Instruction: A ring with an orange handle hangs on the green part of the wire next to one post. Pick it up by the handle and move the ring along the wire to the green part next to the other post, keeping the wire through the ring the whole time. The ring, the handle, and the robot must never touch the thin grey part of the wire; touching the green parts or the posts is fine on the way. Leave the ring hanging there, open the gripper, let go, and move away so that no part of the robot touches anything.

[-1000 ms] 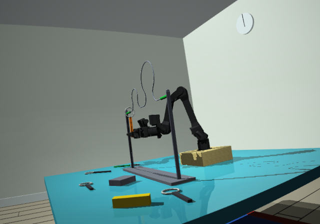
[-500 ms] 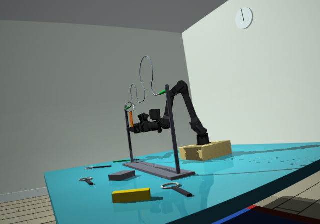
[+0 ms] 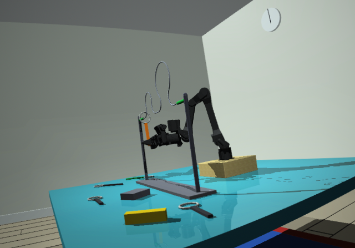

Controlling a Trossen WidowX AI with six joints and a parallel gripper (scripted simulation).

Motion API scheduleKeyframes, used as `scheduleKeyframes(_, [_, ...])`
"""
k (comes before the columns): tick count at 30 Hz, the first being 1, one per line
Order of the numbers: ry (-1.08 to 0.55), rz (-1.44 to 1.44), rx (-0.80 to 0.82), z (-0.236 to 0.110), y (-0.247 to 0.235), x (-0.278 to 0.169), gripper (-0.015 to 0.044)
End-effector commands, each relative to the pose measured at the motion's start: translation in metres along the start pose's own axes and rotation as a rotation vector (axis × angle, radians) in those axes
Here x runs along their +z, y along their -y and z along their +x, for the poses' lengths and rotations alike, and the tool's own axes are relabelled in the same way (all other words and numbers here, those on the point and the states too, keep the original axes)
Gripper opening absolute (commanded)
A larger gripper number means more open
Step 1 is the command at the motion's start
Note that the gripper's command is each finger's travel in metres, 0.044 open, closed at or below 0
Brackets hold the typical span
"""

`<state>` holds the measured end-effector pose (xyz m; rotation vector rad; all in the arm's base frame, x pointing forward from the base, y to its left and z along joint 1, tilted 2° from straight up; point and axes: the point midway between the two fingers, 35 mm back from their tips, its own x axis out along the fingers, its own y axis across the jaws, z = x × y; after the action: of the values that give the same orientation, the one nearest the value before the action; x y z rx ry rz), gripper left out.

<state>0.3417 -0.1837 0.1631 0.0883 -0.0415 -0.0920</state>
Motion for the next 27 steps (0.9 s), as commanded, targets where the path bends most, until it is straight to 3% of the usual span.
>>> scheduleKeyframes(1, [0.001,0.051,-0.004,-0.001,-0.009,0.0,-0.015])
scheduleKeyframes(14, [-0.001,0.302,-0.002,-0.001,-0.053,0.007,-0.015])
scheduleKeyframes(27, [-0.124,0.494,0.034,-0.015,-0.082,0.022,-0.015])
